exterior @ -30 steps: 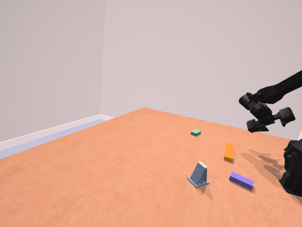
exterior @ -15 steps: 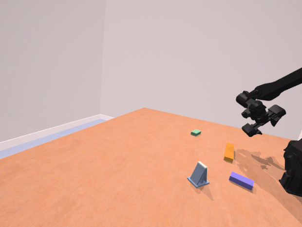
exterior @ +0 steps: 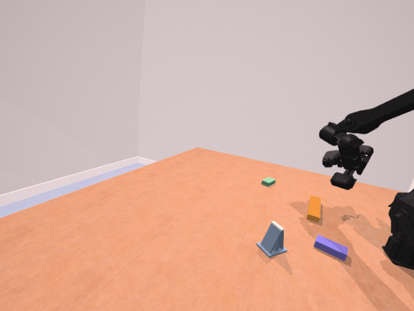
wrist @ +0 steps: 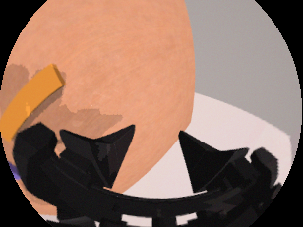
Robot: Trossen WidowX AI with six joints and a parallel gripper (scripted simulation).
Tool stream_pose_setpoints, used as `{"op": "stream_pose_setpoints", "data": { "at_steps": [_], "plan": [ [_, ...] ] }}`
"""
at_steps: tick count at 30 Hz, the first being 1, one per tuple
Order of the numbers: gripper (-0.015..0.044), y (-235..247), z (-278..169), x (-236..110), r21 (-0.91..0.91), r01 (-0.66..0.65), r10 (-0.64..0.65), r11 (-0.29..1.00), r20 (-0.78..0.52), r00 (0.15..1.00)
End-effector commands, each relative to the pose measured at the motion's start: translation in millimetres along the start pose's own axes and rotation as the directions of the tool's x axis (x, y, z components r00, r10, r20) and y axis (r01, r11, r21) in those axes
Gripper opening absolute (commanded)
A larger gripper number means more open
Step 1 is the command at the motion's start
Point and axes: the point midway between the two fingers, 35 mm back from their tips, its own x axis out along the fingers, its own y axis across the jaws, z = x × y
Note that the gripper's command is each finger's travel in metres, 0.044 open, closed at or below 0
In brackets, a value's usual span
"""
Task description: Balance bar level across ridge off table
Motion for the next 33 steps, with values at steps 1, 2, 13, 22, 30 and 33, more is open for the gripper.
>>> {"op": "stream_pose_setpoints", "data": {
  "at_steps": [1,2,13,22,30,33],
  "plan": [
    [0.0315,9,7,-4,-0.163,-0.055,0.059,0.985,0.021,0.998],
    [0.0315,11,9,-5,-0.197,-0.065,0.071,0.978,0.025,0.997],
    [0.0315,32,19,-19,-0.551,-0.137,0.206,0.823,0.065,0.976],
    [0.0315,49,26,-32,-0.782,-0.132,0.316,0.609,0.086,0.945],
    [0.0315,65,30,-46,-0.922,-0.073,0.411,0.38,0.097,0.907],
    [0.0315,70,32,-52,-0.956,-0.039,0.445,0.289,0.099,0.89]
  ]
}}
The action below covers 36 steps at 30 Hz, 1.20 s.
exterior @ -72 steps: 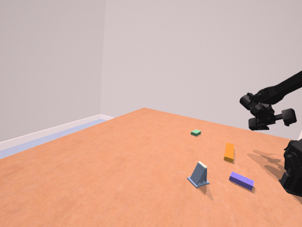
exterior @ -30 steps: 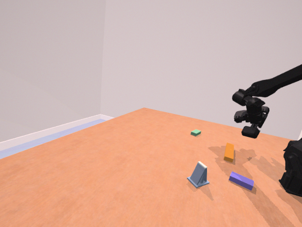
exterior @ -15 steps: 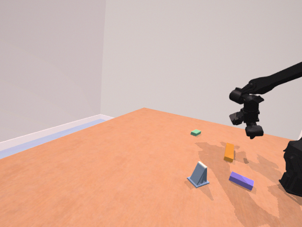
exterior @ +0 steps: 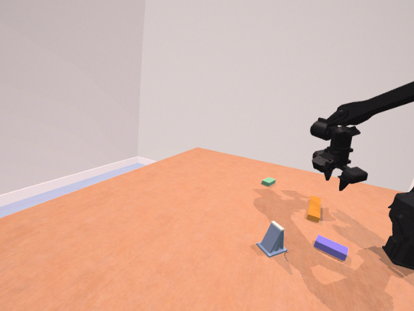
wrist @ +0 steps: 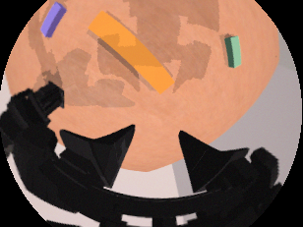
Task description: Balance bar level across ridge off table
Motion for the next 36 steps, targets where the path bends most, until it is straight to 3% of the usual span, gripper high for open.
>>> {"op": "stream_pose_setpoints", "data": {
  "at_steps": [1,11,21,31,36],
  "plan": [
    [0.0315,1,12,-3,-0.159,-0.015,0.025,0.987,0.057,0.998],
    [0.0315,7,36,-14,-0.475,0.016,0.076,0.88,0.173,0.982],
    [0.0315,15,59,-28,-0.722,0.118,0.135,0.682,0.282,0.95],
    [0.0315,16,63,-29,-0.751,0.138,0.145,0.646,0.298,0.944],
    [0.0315,18,69,-10,-0.751,0.138,0.145,0.646,0.298,0.944]
  ]
}}
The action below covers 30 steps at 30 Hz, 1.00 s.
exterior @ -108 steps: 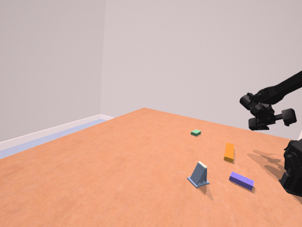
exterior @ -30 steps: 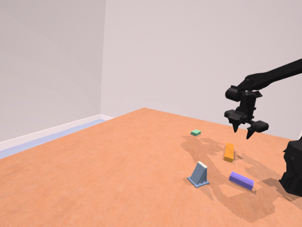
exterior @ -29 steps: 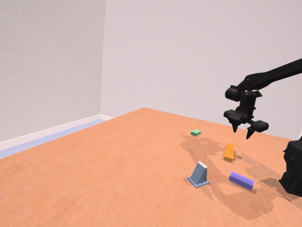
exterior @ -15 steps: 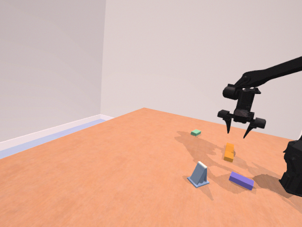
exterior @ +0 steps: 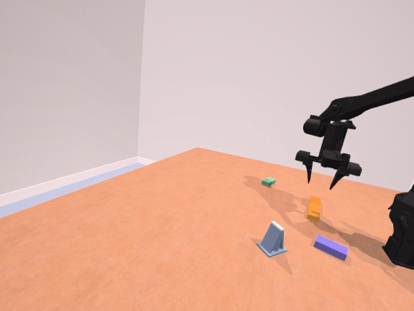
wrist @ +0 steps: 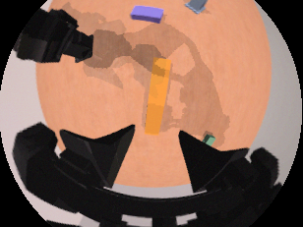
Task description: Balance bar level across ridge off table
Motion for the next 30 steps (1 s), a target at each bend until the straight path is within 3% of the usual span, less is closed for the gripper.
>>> {"op": "stream_pose_setpoints", "data": {
  "at_steps": [1,4,30],
  "plan": [
    [0.0315,2,3,23,-0.009,-0.016,0.016,1.0,0.018,1.0],
    [0.0315,3,3,39,-0.009,-0.016,0.016,1.0,0.018,1.0],
    [0.0315,3,4,64,-0.009,-0.016,0.017,1.0,0.018,1.0]
  ]
}}
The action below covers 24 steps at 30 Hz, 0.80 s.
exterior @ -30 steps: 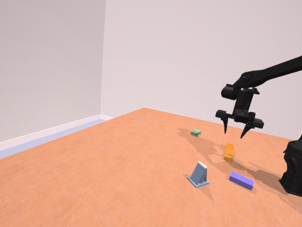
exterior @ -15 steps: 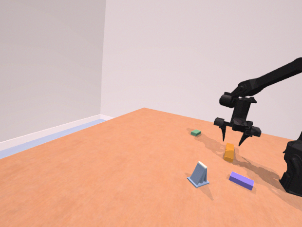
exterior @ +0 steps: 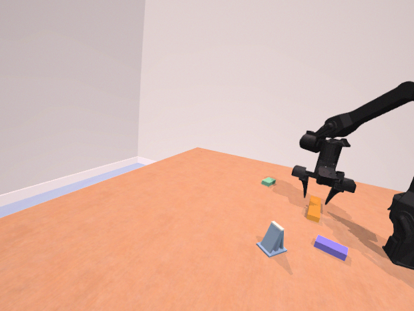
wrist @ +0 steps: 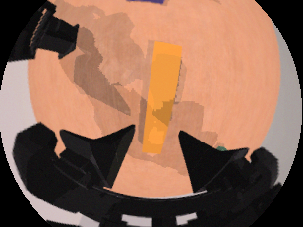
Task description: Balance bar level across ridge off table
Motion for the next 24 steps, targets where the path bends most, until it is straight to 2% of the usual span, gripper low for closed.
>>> {"op": "stream_pose_setpoints", "data": {
  "at_steps": [1,22,24],
  "plan": [
    [0.0315,2.2,2.4,11.6,-0.005,-0.013,0.013,1.0,0.014,1.0],
    [0.0315,2.2,2.5,12.6,-0.005,-0.013,0.013,1.0,0.014,1.0],
    [0.0263,2.2,1.6,11.0,-0.001,-0.011,0.011,1.0,0.008,1.0]
  ]
}}
